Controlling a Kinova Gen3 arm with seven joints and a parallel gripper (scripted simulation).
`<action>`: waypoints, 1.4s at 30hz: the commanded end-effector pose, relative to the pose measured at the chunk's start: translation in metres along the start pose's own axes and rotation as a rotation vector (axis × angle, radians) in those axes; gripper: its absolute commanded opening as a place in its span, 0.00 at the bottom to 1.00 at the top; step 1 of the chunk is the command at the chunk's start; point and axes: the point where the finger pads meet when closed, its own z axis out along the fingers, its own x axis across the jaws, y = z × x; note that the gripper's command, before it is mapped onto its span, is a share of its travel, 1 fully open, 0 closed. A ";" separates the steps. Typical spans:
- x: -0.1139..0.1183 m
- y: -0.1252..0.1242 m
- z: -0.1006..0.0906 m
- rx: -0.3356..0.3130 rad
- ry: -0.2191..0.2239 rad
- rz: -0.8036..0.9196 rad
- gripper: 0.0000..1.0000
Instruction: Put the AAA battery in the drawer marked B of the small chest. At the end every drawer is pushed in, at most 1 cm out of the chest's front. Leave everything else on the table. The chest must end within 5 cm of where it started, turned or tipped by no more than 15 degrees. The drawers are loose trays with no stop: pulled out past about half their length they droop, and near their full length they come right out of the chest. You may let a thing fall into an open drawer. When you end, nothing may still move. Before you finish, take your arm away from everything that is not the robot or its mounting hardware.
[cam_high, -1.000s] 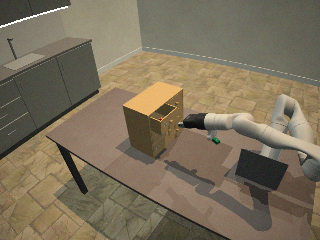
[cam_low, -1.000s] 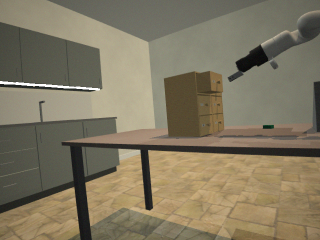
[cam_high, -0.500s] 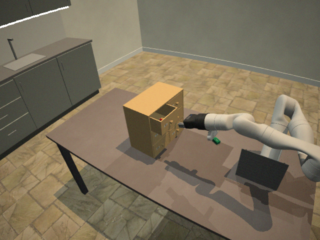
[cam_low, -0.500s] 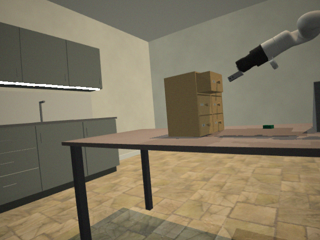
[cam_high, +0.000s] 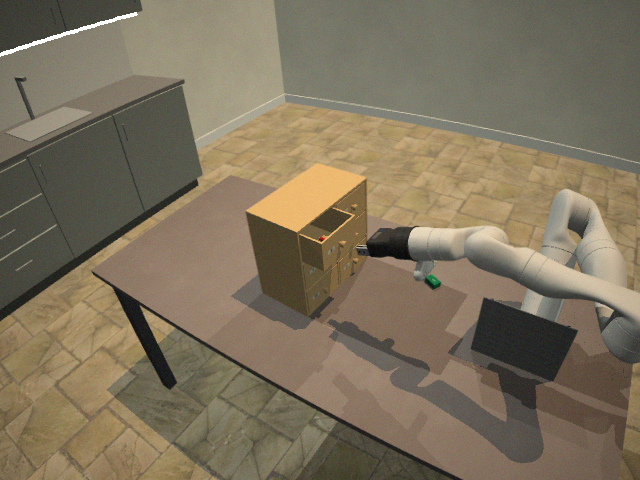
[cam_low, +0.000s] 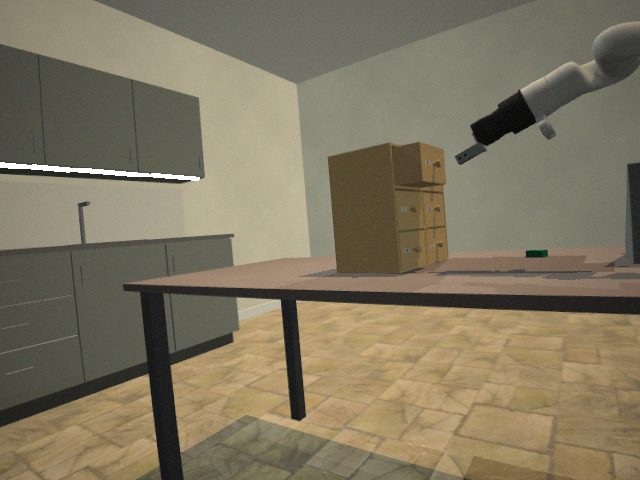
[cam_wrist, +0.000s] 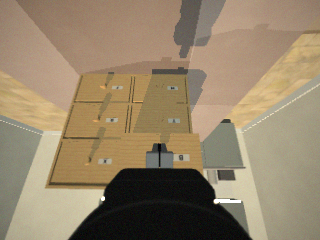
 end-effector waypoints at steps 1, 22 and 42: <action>0.003 0.003 0.003 -0.004 0.005 0.002 0.00; 0.003 0.010 0.021 -0.004 0.005 0.002 0.00; 0.004 0.022 0.050 -0.006 0.007 0.003 0.00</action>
